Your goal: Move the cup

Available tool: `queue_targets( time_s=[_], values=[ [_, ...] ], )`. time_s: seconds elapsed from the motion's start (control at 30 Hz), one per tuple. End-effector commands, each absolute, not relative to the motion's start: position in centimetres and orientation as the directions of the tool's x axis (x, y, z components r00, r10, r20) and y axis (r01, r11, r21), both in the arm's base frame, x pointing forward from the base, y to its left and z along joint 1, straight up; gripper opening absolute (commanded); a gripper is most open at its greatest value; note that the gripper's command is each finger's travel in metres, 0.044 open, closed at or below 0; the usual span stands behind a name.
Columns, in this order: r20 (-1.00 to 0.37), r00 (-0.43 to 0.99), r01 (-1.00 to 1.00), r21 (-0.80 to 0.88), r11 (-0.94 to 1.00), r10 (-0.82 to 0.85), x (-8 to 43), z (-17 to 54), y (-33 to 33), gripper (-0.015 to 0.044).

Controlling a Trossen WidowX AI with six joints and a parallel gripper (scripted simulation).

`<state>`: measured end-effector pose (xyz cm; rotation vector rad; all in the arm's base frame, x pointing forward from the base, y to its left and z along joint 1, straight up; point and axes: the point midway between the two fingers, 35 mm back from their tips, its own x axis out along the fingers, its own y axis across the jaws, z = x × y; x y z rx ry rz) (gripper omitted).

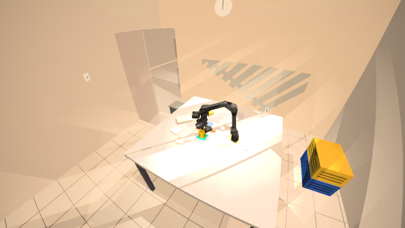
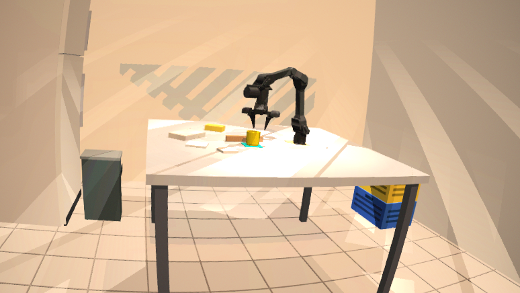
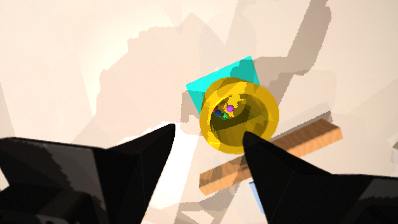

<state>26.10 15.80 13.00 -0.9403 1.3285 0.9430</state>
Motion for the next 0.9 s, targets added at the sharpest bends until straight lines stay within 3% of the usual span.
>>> queue_targets(
  time_s=[0.0, 0.13, 0.87],
  values=[
    [-1.0, 0.021, -0.938, -0.014, 0.345, 0.016, 26.1, 13.0, 15.8, 0.0357],
    [-1.0, 0.021, -0.938, -0.014, 0.345, 0.017, 26.1, 13.4, 15.8, 0.044],
    [-0.999, 0.024, -0.939, -0.015, 0.344, 0.022, 26.0, 19.4, 15.5, 0.044]
  ],
)
